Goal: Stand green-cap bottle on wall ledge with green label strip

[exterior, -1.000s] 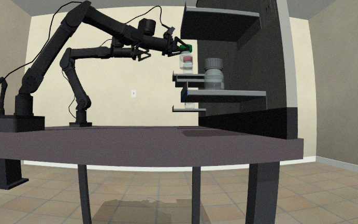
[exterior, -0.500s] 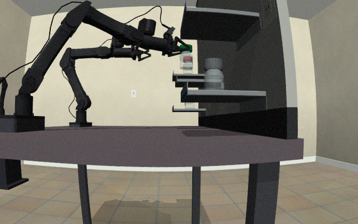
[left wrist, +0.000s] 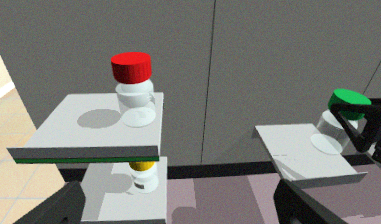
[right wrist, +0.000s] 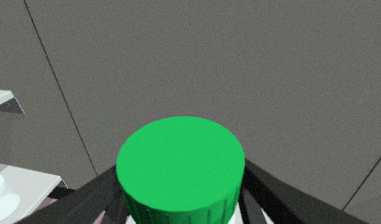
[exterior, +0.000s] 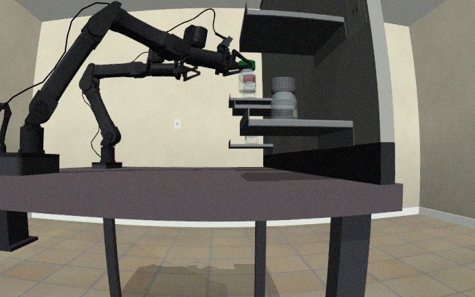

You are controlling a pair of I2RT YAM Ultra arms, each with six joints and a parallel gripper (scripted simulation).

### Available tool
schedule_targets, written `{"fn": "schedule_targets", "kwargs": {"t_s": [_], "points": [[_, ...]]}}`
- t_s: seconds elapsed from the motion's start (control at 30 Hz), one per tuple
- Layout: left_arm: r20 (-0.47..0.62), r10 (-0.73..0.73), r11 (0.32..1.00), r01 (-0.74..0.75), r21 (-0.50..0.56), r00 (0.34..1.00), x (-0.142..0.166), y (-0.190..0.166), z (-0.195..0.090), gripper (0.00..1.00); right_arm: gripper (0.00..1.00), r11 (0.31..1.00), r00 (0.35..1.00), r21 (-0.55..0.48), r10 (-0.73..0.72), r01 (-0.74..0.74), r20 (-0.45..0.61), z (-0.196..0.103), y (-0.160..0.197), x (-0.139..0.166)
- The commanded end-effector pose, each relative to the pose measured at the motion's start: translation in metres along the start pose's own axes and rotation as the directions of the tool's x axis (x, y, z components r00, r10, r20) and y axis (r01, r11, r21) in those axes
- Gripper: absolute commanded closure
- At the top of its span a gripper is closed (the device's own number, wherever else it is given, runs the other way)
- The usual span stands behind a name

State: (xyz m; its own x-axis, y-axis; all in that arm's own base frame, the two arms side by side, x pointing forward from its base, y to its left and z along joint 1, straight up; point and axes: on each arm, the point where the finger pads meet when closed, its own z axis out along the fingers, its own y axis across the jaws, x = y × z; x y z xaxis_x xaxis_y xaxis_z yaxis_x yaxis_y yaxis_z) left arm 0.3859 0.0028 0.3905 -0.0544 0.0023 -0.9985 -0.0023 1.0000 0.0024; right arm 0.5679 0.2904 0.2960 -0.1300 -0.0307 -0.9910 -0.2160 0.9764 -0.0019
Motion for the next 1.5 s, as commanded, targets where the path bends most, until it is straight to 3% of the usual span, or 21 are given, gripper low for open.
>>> {"fn": "schedule_targets", "kwargs": {"t_s": [0.0,0.13,0.53,1.0,1.1,1.13,1.47], "points": [[0.07,-0.002,1.0,0.002,0.002,0.998,-0.022,-0.002,-0.007,0.0,0.5,1.0,0.996,-0.01,0.027,-0.026,0.087,-0.003,-0.003,-0.025],[0.07,-0.002,1.0,0.002,0.002,0.998,-0.022,-0.002,-0.007,0.0,0.5,1.0,0.995,-0.009,0.023,-0.022,0.097,-0.003,-0.003,-0.02],[0.07,-0.002,1.0,0.002,0.002,0.998,-0.022,-0.002,-0.007,0.0,0.5,1.0,0.998,-0.005,0.009,-0.009,0.057,0.006,-0.004,0.031],[0.07,-0.002,1.0,0.002,0.002,0.998,-0.022,-0.002,-0.007,0.0,0.5,1.0,0.998,-0.003,0.014,-0.014,0.055,0.004,-0.002,0.028],[0.07,-0.002,1.0,0.002,0.002,0.998,-0.022,-0.002,-0.007,0.0,0.16,1.0,0.998,-0.003,0.014,-0.014,0.055,0.004,-0.002,0.028],[0.07,-0.002,1.0,0.002,0.002,0.998,-0.022,-0.002,-0.007,0.0,0.11,1.0,0.998,-0.003,0.014,-0.014,0.055,0.004,-0.002,0.028],[0.07,-0.002,1.0,0.002,0.002,0.998,-0.022,-0.002,-0.007,0.0,0.11,0.999,0.997,-0.017,0.032,-0.031,0.073,-0.012,0.001,0.022]]}}
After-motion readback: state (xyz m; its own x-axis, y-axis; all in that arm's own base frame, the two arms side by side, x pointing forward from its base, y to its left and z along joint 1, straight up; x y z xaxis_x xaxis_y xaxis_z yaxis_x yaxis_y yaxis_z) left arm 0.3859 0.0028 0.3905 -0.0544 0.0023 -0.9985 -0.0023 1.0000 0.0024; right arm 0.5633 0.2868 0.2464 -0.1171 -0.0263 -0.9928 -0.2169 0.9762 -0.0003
